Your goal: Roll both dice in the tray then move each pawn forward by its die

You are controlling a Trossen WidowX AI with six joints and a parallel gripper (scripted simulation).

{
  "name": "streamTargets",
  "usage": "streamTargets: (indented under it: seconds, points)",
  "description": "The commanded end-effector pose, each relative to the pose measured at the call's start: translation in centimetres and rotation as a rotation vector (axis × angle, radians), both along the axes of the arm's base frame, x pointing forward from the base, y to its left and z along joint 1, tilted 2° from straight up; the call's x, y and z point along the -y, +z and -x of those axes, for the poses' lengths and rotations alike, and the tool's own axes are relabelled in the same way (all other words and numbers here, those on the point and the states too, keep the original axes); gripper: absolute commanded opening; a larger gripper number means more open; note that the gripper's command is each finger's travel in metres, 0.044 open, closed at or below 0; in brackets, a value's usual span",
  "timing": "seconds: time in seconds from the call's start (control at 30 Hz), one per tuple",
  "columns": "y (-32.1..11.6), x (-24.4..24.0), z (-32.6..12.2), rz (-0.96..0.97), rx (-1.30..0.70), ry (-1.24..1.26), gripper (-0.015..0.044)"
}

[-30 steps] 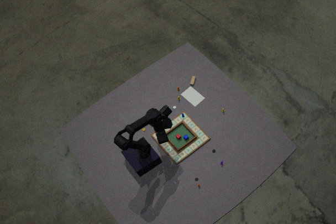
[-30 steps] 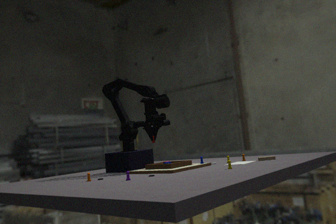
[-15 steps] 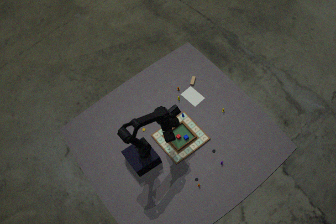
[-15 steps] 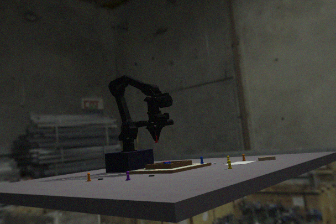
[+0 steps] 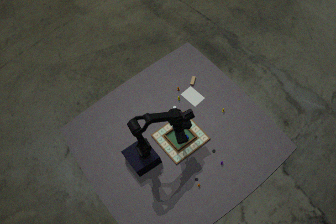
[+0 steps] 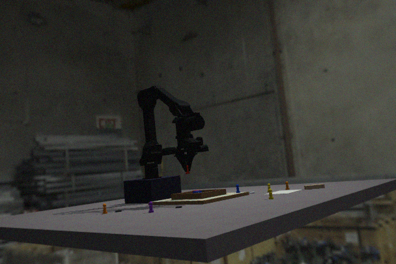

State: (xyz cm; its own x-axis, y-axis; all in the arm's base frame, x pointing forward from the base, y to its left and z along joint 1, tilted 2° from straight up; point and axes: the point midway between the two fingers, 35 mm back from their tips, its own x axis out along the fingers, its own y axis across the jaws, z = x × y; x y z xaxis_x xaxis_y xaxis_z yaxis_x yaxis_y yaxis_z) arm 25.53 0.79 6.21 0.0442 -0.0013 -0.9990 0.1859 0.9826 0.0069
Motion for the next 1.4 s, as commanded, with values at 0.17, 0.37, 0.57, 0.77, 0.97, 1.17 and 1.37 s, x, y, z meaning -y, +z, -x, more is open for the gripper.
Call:
streamTargets:
  seconds: [0.17, 0.37, 0.57, 0.77, 0.97, 1.17, 1.37]
  points:
    - [-2.0, 3.6, -3.4, 0.015, 0.007, 0.008, 0.0]
    - [-3.6, 6.4, -5.3, 0.025, 0.011, 0.015, 0.0]
    - [-4.1, 7.2, -5.7, 0.027, 0.012, 0.017, 0.0]
    - [-6.2, 7.2, -5.9, 0.027, 0.011, 0.017, 0.0]
    - [-7.5, 7.2, -5.9, 0.027, 0.011, 0.017, 0.0]
    - [-7.9, 7.3, -5.9, 0.027, 0.011, 0.017, 0.0]
    - [-8.8, 7.3, -6.0, 0.027, 0.011, 0.017, 0.0]
